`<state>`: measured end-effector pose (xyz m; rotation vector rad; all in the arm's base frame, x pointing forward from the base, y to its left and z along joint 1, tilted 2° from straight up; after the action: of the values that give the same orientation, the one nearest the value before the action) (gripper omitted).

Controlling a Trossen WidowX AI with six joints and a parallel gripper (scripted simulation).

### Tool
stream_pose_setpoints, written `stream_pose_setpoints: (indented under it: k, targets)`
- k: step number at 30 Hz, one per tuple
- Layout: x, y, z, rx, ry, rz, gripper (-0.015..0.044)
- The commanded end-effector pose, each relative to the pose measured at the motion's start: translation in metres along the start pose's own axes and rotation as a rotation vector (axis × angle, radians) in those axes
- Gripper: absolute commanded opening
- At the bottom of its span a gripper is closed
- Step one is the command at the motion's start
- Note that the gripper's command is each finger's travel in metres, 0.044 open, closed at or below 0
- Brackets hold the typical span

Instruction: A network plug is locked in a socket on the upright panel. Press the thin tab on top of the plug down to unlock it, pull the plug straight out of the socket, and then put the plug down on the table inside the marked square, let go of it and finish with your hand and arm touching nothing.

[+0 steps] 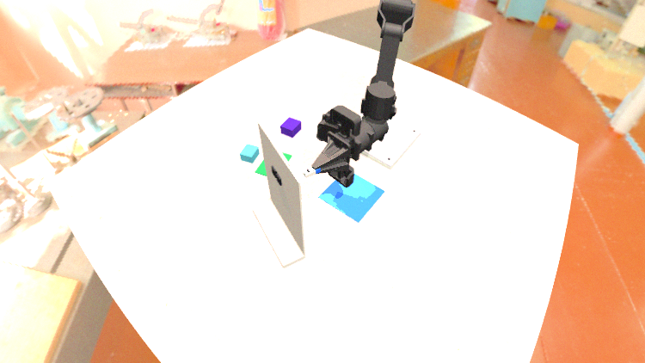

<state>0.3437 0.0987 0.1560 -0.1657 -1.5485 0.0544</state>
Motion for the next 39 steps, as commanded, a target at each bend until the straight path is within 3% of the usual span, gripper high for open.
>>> stream_pose_setpoints:
  k: [1,39]
  targets:
    - [-0.001,0.001,0.004,-0.002,0.003,-0.001,0.0]
    - [0.022,0.005,0.021,-0.001,0.001,-0.001,0.0]
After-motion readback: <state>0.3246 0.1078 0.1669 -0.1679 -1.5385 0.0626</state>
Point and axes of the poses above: the point midway between the two fingers, 35 mm back from their tips, its own z axis back along the fingers, its own x axis across the jaws, y = z × x, the point moved 2 cm from there along z, back along the fingers, and after that the axes turned 10 degrees about z, right-handed, at the moved point
